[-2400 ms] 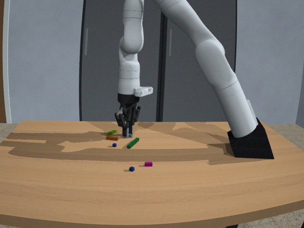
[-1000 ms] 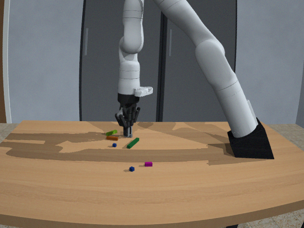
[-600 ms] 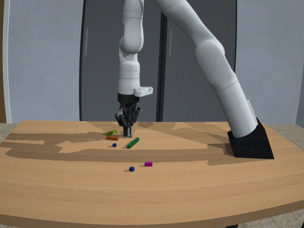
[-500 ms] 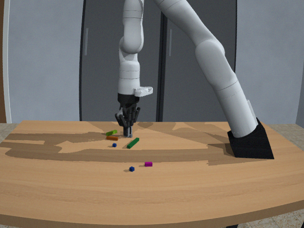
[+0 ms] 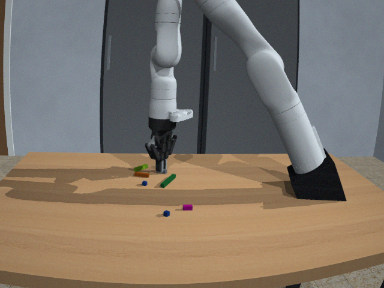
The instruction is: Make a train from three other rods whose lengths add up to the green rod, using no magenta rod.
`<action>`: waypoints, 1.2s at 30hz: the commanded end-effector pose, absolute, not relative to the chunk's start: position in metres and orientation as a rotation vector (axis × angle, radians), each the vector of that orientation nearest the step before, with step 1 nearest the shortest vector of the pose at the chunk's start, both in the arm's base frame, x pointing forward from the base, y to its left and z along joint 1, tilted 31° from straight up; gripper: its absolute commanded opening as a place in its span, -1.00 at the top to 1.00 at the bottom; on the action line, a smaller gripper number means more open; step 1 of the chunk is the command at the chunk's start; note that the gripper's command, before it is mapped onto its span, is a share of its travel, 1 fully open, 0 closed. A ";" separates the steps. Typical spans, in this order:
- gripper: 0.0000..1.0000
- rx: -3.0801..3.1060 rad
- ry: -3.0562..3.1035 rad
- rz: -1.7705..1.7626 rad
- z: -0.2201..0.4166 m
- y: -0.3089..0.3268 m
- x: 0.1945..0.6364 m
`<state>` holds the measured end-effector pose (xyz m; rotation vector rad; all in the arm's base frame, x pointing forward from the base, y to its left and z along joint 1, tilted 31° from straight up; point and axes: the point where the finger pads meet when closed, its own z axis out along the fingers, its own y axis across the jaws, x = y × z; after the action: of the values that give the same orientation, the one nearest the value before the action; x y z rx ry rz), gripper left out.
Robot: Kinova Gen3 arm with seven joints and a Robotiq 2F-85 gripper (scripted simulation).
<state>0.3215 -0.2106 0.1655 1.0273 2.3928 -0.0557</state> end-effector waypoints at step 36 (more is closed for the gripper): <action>0.91 1.043 2.389 -0.055 0.175 -0.209 0.316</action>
<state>0.3178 -0.2035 0.1715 1.0361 2.3933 -0.0493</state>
